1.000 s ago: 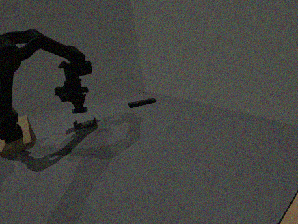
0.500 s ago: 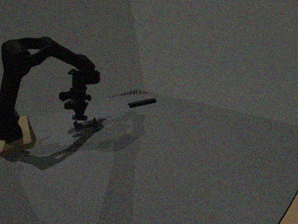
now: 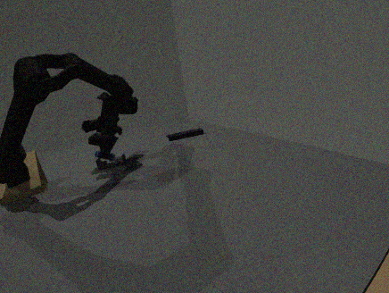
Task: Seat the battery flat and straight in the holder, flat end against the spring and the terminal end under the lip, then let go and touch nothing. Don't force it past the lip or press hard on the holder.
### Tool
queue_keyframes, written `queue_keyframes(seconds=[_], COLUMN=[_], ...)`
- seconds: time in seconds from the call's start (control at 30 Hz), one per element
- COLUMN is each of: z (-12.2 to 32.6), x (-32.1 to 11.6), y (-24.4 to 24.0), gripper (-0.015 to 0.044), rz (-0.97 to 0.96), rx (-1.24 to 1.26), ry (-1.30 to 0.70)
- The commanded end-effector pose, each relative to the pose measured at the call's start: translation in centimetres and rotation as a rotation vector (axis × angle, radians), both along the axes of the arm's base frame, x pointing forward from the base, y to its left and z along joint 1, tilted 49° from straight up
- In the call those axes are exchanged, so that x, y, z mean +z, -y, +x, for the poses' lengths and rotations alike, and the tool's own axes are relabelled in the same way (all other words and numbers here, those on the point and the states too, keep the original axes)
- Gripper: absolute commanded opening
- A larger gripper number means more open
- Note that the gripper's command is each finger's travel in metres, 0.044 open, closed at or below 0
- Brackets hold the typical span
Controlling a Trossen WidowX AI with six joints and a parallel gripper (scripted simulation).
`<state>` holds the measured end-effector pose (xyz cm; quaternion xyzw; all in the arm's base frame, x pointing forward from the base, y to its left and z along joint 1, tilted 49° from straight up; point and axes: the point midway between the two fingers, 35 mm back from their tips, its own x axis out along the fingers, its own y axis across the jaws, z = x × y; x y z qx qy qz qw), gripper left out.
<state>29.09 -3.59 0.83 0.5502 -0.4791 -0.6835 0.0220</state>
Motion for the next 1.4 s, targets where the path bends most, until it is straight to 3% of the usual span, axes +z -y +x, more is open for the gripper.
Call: queue_keyframes(seconds=[0.0,1.37], z=[0.2,2.0], x=[-0.2,-0.1], y=[0.3,1.8], gripper=[0.0079,0.0079], rz=[0.026,0.068], rx=[-0.029,-0.098], ry=[-0.027,-0.086])
